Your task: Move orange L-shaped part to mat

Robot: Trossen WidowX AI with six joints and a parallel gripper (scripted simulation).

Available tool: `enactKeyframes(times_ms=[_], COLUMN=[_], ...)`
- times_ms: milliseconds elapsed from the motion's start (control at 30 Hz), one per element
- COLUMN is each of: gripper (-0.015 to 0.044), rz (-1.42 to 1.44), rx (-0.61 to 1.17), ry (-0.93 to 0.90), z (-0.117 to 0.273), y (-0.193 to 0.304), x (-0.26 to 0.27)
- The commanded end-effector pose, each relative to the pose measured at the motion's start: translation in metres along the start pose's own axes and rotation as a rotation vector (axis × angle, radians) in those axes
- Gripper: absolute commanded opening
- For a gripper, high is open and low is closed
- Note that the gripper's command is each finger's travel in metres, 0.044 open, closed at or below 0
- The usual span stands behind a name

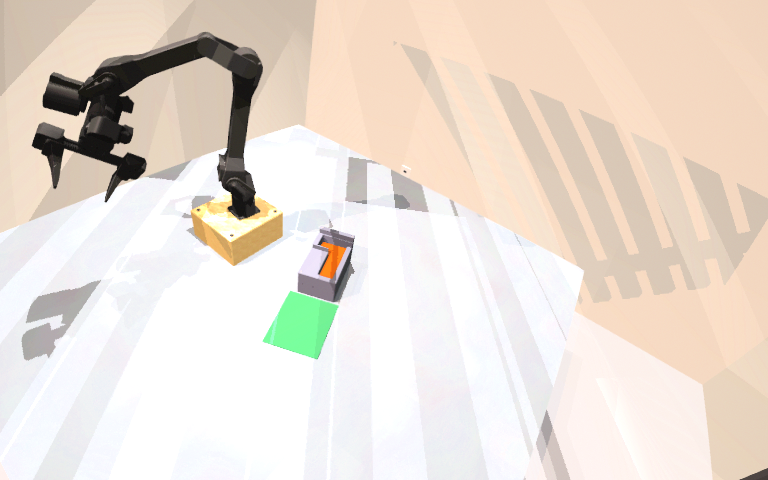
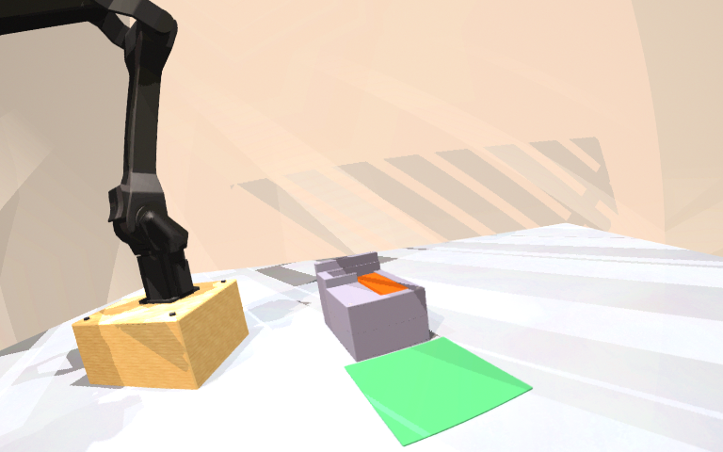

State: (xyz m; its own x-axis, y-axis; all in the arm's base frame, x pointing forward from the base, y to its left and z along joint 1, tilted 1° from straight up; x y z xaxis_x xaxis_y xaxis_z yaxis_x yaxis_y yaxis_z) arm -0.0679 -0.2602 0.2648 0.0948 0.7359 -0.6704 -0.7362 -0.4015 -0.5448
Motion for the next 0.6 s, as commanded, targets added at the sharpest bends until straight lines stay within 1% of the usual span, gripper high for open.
enactKeyframes(times_ms=[0,133,233,267,433,567], gripper=[0.0374,0.0269,0.019,0.018,0.018,0.018], rz=[-0.002,0.034,0.034,0.055,0.089,0.061], rx=[-0.002,-0.025,-0.069,-0.095,-0.15,-0.152], ry=[-0.006,-0.07,-0.151,-0.185,-0.325,-0.429], z=[-0.002,-0.018,-0.04,-0.048,-0.078,-0.098], y=[-0.001,-0.014,-0.033,-0.043,-0.082,-0.106], x=[0.0,0.002,0.005,0.008,0.023,0.035])
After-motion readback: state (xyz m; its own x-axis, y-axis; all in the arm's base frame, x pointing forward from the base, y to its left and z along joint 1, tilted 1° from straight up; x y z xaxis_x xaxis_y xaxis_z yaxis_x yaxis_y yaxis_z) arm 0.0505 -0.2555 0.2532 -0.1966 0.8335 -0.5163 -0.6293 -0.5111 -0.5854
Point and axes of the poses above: the point midway between the two fingers, 35 mm back from their tips, its own z axis back along the fingers, its own x axis across the jaws, y = z × x, the point moved 10 cm from there along z, back along the fingers, and after that the axes turned 9 degrees about z, right-handed, at the moved point
